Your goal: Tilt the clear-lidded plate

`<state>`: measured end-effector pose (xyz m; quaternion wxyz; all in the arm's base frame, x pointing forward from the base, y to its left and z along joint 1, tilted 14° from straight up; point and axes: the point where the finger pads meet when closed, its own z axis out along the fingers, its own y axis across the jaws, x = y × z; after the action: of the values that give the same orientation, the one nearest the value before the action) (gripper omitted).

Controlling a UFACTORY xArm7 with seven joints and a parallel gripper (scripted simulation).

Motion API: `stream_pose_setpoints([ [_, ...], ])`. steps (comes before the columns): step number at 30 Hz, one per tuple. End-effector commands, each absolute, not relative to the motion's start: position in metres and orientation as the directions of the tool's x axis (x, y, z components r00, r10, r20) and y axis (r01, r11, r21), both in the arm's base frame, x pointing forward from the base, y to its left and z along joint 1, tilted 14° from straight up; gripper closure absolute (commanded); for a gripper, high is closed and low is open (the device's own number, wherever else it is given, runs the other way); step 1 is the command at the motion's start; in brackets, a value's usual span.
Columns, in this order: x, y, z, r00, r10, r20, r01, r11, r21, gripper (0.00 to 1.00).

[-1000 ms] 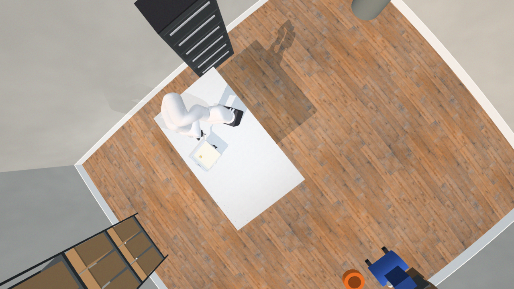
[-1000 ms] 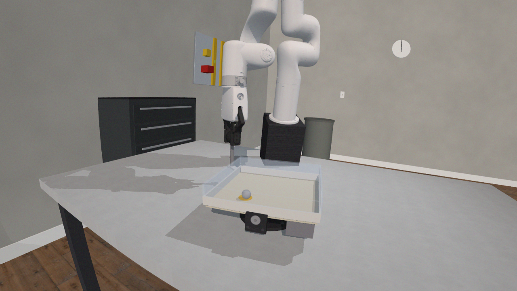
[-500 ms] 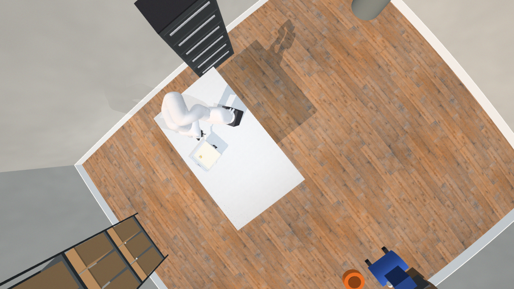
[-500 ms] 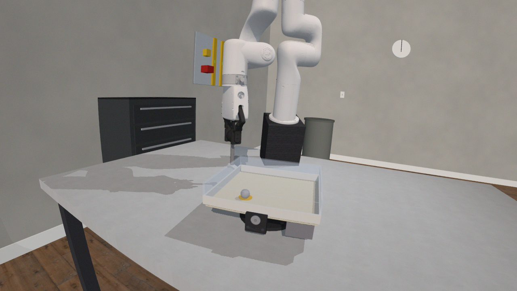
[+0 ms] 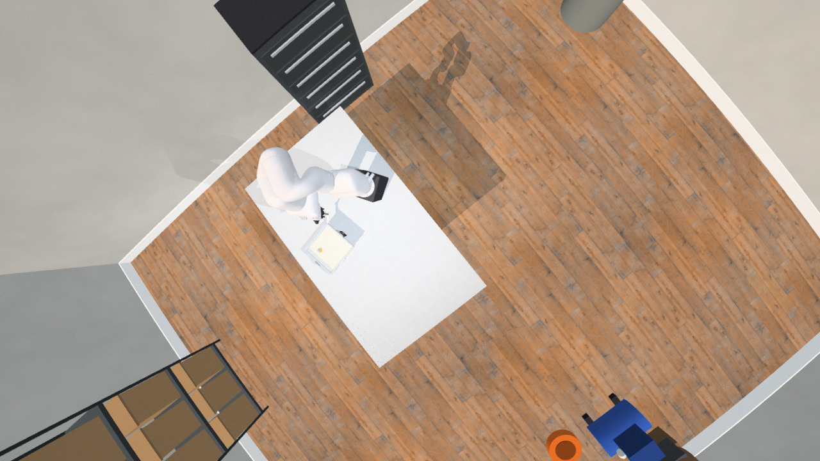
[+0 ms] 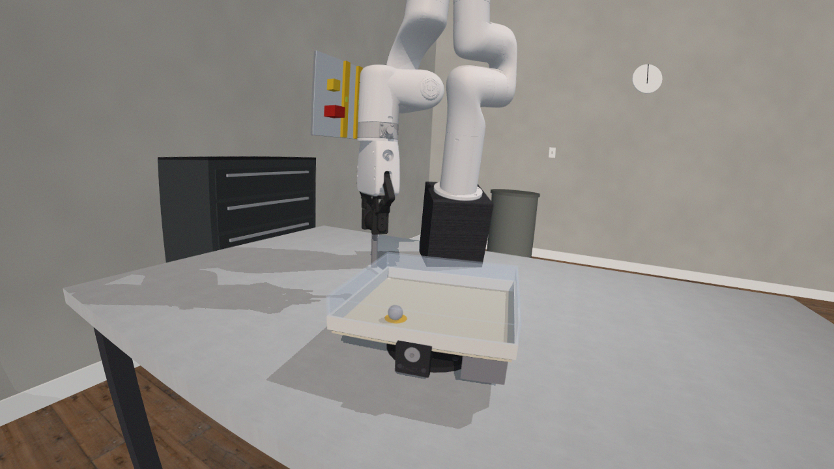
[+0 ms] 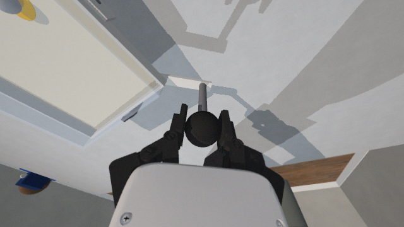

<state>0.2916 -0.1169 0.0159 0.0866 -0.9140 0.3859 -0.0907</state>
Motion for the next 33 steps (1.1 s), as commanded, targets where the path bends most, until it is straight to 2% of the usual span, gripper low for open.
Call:
stream_pose_setpoints([
  [1, 0.2922, -0.1169, 0.016, 0.686, -0.72, 0.1, -0.689, -0.688, -0.229, 1.0],
  [33, 0.2932, -0.1176, 0.0174, 0.686, -0.72, 0.1, -0.689, -0.688, -0.229, 1.0],
])
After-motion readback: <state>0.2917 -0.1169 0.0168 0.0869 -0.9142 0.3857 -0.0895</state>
